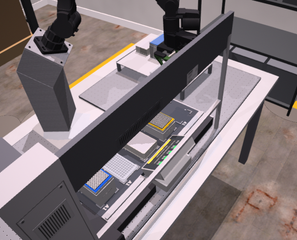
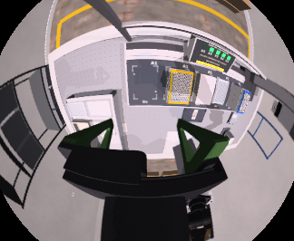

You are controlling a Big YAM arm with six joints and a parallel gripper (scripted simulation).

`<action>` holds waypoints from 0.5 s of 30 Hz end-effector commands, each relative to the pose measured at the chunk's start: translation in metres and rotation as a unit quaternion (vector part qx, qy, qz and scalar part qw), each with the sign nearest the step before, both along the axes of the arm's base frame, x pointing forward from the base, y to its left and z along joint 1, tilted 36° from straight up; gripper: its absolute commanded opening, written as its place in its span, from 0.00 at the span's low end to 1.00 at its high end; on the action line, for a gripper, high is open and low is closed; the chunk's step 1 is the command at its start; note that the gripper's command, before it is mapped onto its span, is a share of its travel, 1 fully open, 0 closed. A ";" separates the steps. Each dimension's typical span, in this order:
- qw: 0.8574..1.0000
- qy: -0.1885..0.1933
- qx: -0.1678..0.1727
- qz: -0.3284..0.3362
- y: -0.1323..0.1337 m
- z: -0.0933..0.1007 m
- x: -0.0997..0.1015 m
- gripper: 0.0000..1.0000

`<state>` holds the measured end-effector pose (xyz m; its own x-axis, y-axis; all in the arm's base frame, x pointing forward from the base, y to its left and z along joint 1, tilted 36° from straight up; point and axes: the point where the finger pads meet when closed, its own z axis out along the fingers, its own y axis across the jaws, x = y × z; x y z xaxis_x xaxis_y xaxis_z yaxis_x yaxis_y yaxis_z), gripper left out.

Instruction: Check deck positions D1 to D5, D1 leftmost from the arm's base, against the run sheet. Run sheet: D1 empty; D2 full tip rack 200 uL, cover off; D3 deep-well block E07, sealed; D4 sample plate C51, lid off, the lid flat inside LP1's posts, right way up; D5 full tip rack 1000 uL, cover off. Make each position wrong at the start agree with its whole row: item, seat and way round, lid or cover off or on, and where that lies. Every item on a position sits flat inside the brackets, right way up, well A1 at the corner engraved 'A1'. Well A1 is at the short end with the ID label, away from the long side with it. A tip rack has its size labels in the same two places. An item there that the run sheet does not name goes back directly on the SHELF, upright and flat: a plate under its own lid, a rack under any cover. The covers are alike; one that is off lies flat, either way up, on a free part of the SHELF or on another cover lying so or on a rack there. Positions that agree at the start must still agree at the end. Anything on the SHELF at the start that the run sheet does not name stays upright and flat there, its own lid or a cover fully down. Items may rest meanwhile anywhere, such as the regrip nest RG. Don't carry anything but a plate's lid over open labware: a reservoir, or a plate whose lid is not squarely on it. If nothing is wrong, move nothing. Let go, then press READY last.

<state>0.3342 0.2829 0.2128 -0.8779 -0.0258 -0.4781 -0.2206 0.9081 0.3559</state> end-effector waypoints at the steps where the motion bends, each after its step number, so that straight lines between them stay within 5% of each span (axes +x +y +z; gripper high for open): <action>1: 1.000 -0.019 0.009 -0.003 -0.016 0.006 0.000 1.00; 15: 1.000 -0.019 0.006 -0.003 -0.062 -0.030 -0.017 1.00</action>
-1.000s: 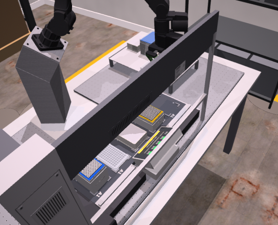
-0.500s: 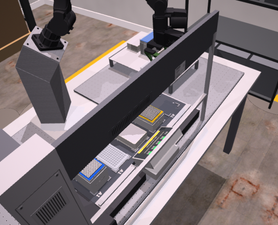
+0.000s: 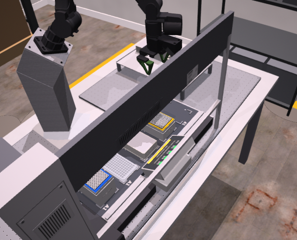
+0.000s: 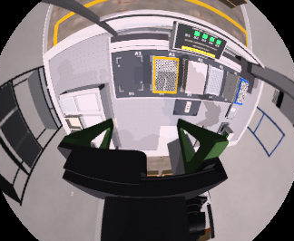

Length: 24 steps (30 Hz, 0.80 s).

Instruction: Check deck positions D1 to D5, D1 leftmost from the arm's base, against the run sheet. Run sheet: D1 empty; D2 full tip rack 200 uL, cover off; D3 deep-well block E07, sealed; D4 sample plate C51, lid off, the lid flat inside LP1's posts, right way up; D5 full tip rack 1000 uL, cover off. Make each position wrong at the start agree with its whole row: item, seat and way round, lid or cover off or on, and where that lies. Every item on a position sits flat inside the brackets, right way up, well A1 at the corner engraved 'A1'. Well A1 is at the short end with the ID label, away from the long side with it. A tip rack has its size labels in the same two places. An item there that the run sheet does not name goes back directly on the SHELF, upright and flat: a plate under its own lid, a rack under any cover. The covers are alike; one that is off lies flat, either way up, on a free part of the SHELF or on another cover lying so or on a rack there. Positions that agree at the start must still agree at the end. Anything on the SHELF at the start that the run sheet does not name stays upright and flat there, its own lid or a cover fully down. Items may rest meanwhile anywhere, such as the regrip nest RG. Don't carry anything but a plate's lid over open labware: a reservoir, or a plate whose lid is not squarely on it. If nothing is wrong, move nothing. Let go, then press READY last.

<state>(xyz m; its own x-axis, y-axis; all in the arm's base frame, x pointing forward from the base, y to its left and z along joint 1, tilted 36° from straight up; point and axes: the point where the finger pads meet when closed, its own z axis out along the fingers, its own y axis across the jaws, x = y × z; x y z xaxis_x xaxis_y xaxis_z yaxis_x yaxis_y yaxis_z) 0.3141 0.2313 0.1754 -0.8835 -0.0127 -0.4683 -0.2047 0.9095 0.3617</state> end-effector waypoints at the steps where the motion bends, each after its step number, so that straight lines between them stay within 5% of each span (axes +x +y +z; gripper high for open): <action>1: 1.000 -0.024 0.004 0.003 -0.014 0.004 0.001 1.00; 24: 1.000 -0.024 -0.001 0.003 -0.096 -0.058 -0.030 1.00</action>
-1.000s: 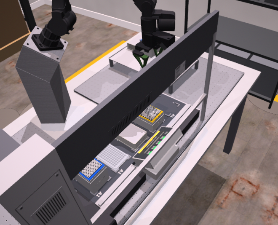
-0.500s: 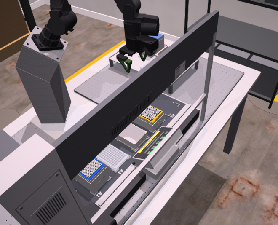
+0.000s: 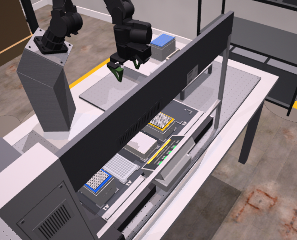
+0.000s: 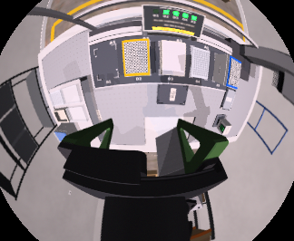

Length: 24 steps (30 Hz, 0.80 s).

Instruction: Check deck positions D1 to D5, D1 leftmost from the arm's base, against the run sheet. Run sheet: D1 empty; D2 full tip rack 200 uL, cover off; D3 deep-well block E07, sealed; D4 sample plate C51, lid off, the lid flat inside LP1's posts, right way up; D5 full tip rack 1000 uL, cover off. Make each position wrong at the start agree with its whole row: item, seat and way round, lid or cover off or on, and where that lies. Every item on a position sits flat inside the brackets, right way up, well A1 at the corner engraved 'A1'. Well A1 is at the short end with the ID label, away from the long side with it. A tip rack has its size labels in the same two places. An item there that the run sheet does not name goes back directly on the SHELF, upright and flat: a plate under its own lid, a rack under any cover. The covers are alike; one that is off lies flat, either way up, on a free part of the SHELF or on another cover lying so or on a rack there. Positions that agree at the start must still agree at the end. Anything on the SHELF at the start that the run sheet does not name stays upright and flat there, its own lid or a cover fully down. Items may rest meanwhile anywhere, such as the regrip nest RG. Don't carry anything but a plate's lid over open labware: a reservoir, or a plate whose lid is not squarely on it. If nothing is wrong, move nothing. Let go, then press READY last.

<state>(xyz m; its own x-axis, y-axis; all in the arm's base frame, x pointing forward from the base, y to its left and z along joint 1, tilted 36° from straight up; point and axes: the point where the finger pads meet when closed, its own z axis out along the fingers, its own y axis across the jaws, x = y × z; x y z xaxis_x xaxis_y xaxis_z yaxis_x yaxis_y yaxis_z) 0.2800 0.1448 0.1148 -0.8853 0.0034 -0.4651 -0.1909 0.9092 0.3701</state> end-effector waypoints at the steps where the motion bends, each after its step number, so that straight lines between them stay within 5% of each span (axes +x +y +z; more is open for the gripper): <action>1: 1.000 -0.026 -0.006 0.010 -0.013 0.000 0.002 1.00; 24: 1.000 -0.012 -0.011 0.010 -0.087 -0.061 -0.028 1.00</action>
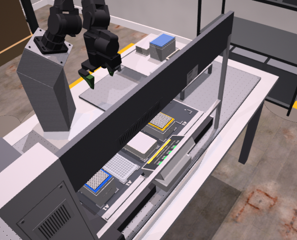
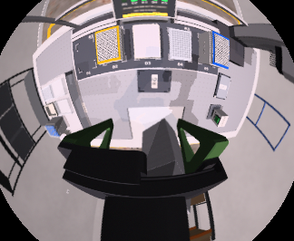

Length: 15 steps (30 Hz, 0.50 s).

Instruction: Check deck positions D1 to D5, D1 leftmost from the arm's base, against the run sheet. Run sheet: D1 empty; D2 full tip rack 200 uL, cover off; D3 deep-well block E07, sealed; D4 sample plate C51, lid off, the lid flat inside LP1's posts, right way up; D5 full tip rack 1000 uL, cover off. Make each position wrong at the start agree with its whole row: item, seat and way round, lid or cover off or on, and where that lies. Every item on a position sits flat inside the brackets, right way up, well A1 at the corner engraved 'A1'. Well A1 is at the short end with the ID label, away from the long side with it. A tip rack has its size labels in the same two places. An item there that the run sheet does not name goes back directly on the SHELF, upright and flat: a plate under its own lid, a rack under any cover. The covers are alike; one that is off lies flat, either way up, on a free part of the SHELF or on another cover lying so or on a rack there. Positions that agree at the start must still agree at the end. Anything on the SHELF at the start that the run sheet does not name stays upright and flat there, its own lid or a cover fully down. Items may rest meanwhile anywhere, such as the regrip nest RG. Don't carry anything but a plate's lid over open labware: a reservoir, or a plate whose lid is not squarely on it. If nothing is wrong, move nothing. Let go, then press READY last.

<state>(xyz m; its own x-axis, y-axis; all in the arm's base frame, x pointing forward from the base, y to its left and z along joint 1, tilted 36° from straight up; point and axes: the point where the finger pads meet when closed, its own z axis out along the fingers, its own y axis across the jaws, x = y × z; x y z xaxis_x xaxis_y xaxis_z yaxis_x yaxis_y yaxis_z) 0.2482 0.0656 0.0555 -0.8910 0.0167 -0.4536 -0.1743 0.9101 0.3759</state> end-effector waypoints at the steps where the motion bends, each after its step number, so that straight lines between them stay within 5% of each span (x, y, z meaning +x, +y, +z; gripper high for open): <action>1: 1.000 -0.019 -0.013 0.016 -0.012 -0.004 0.002 1.00; 4: 1.000 -0.020 -0.014 0.016 -0.014 -0.003 0.003 1.00; 5: 1.000 -0.027 -0.011 0.011 -0.013 0.004 0.009 0.00; 15: 0.998 0.009 0.027 -0.055 -0.010 0.005 0.008 0.00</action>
